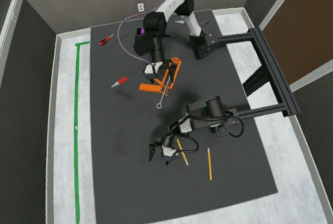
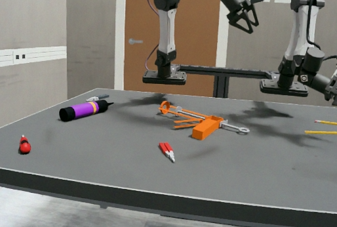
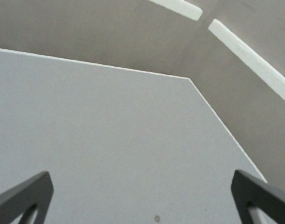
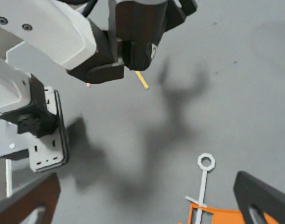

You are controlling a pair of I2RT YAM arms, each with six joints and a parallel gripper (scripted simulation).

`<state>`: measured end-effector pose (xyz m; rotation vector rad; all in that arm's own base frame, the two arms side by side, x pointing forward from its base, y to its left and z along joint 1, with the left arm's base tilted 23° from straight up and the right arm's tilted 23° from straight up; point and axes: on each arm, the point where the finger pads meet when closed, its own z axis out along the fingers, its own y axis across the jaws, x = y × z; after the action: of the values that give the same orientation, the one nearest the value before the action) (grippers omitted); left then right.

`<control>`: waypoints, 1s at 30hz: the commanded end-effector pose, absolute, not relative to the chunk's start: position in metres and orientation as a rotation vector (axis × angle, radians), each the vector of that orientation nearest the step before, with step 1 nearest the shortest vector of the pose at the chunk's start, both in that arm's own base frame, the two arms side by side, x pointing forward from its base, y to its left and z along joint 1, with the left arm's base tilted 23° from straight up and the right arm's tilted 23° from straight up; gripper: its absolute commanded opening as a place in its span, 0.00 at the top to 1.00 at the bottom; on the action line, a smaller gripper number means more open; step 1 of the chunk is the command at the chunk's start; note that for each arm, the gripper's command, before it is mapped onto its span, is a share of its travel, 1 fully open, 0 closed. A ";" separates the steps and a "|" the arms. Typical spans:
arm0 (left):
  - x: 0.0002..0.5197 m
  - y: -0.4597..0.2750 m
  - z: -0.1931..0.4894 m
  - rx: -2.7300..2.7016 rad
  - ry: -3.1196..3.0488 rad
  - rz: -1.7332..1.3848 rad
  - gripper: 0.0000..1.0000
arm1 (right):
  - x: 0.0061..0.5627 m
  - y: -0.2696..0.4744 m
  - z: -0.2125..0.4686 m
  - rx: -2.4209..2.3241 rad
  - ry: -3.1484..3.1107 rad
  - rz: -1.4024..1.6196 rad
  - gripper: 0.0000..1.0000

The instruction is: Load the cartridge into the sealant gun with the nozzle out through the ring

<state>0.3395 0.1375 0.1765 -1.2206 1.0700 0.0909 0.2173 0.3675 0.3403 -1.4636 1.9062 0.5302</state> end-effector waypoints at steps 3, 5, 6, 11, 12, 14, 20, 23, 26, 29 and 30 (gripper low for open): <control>0.339 0.139 0.180 -1.221 1.056 0.087 0.00 | 0.215 0.368 0.346 -1.461 1.888 0.537 0.00; 0.339 0.139 0.180 -1.221 1.056 0.087 0.00 | 0.215 0.368 0.346 -1.461 1.888 0.537 0.00; 0.339 0.139 0.180 -1.221 1.056 0.087 0.00 | 0.215 0.368 0.346 -1.461 1.888 0.537 0.00; 0.339 0.139 0.180 -1.221 1.056 0.087 0.00 | 0.215 0.368 0.346 -1.461 1.888 0.537 0.00; 0.339 0.139 0.180 -1.221 1.056 0.087 0.00 | 0.215 0.368 0.346 -1.461 1.888 0.537 0.00; 0.339 0.139 0.180 -1.221 1.056 0.087 0.00 | 0.215 0.368 0.346 -1.461 1.888 0.537 0.00; 0.339 0.139 0.180 -1.221 1.056 0.087 0.38 | 0.215 0.368 0.346 -1.461 1.888 0.537 0.08; 0.339 0.139 0.180 -1.221 1.056 0.087 0.38 | 0.215 0.368 0.346 -1.461 1.888 0.537 0.08; 0.339 0.139 0.180 -1.221 1.056 0.087 0.38 | 0.215 0.368 0.346 -1.461 1.888 0.537 0.08; 0.352 0.129 0.169 -1.214 1.138 0.067 0.38 | 0.231 0.373 0.320 -1.507 1.898 0.464 0.08; 0.356 0.126 0.164 -1.212 1.171 0.064 0.38 | 0.234 0.374 0.315 -1.529 1.889 0.443 0.08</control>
<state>0.3430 0.1354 0.1741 -1.2183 1.0893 0.0838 0.2193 0.3667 0.3369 -1.4801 1.8977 0.5111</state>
